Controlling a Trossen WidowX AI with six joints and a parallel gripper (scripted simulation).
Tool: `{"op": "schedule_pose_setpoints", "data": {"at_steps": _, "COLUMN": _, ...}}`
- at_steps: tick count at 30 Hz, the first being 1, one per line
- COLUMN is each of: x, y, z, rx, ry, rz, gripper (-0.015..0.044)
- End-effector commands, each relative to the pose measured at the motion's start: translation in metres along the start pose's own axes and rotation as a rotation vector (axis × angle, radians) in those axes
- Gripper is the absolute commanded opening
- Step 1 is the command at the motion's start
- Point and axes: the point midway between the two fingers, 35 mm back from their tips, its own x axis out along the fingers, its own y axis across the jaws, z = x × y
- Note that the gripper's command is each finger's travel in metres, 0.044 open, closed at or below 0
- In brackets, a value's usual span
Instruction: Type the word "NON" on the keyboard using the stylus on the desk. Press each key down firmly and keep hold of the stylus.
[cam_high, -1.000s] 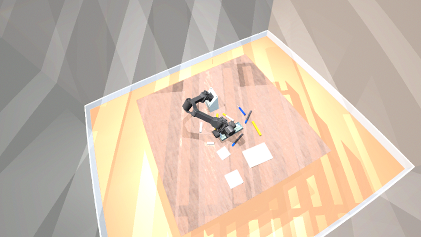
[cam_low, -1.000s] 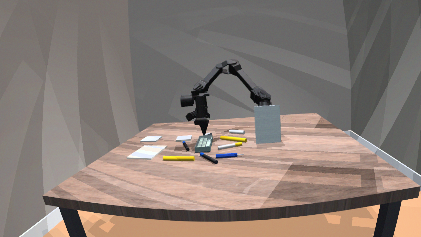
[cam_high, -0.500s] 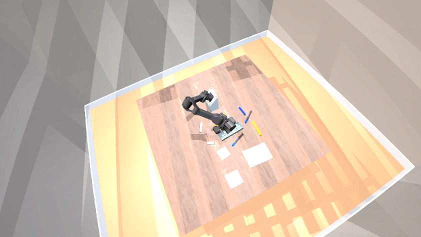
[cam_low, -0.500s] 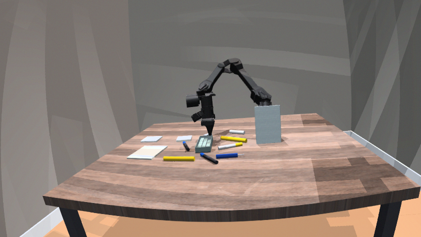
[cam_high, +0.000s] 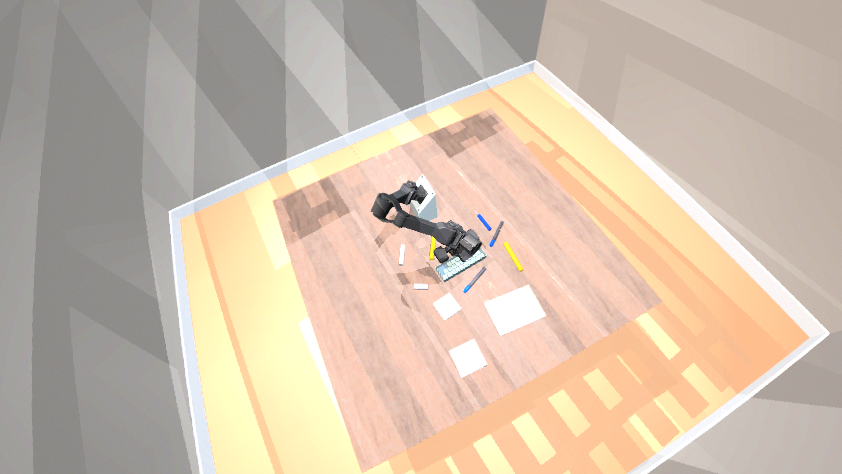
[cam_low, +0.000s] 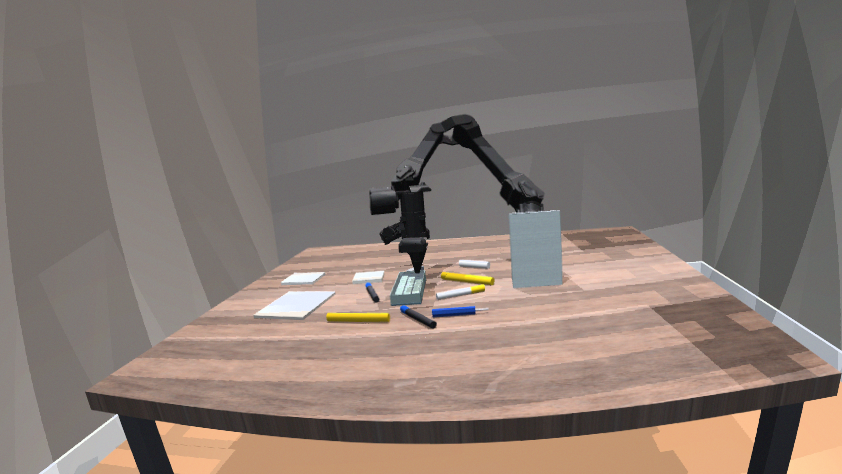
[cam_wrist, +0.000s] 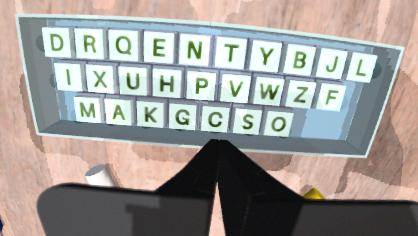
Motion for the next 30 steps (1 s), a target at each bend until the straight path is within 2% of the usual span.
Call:
{"op": "schedule_pose_setpoints", "data": {"at_steps": 1, "x": 0.004, "y": 0.039, "z": -0.007, "rx": -0.012, "ry": 0.017, "rz": 0.001, "gripper": 0.0000}}
{"op": "schedule_pose_setpoints", "data": {"at_steps": 12, "x": 0.004, "y": 0.046, "z": -0.007, "rx": -0.002, "ry": 0.018, "rz": 0.000, "gripper": 0.0000}}
{"op": "schedule_pose_setpoints", "data": {"at_steps": 14, "x": -0.006, "y": 0.047, "z": -0.006, "rx": -0.002, "ry": 0.017, "rz": 0.001, "gripper": 0.0000}}
{"op": "schedule_pose_setpoints", "data": {"at_steps": 18, "x": -0.054, "y": 0.047, "z": -0.006, "rx": -0.002, "ry": 0.018, "rz": 0.003, "gripper": 0.0000}}
{"op": "schedule_pose_setpoints", "data": {"at_steps": 28, "x": -0.054, "y": 0.049, "z": -0.003, "rx": -0.008, "ry": -0.002, "rz": 0.002, "gripper": 0.0000}}
{"op": "schedule_pose_setpoints", "data": {"at_steps": 30, "x": -0.055, "y": 0.049, "z": -0.003, "rx": -0.006, "ry": -0.002, "rz": 0.002, "gripper": 0.0053}}
